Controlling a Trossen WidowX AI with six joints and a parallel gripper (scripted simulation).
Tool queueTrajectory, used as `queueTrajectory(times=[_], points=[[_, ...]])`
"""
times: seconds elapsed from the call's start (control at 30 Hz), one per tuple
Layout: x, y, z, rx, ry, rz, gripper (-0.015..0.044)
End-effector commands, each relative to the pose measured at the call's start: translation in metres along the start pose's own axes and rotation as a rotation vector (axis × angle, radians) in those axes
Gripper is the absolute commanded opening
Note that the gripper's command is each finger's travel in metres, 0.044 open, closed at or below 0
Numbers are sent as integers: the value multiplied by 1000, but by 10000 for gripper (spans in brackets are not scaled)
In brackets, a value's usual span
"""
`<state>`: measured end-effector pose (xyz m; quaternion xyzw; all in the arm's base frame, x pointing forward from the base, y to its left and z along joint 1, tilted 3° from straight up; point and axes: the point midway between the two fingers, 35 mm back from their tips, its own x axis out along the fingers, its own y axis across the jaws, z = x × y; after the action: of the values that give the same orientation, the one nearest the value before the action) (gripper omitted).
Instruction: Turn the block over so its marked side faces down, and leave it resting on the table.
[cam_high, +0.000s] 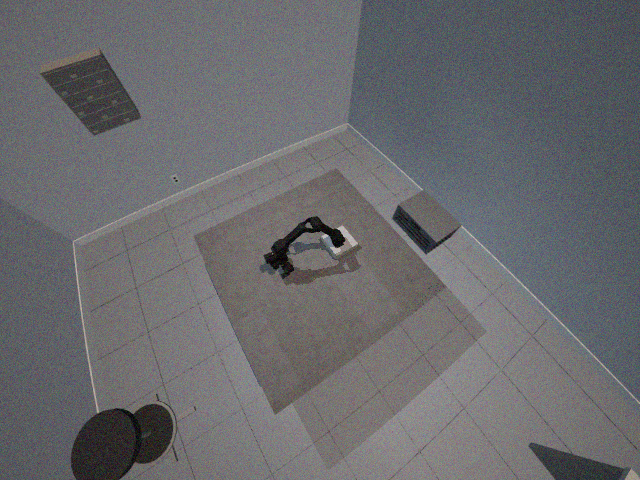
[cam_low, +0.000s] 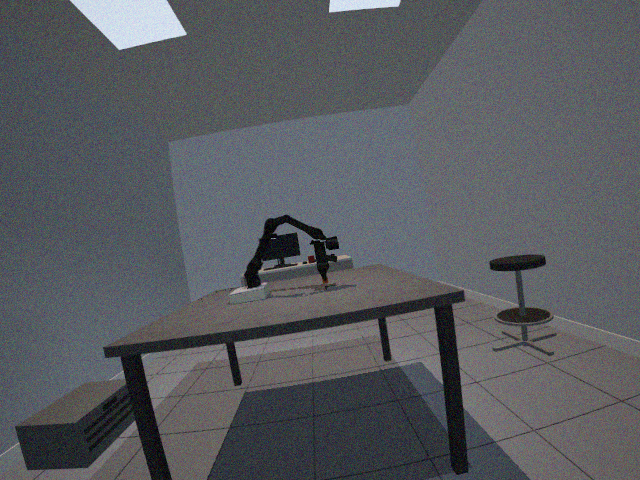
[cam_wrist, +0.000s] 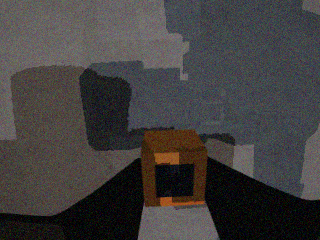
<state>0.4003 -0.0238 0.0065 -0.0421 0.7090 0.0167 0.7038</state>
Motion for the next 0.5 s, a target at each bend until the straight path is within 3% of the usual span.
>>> queueTrajectory(times=[0.0,0.47], points=[[-2,0,1,-3,-44,5,0],[6,0,3,1,-246,9,0]])
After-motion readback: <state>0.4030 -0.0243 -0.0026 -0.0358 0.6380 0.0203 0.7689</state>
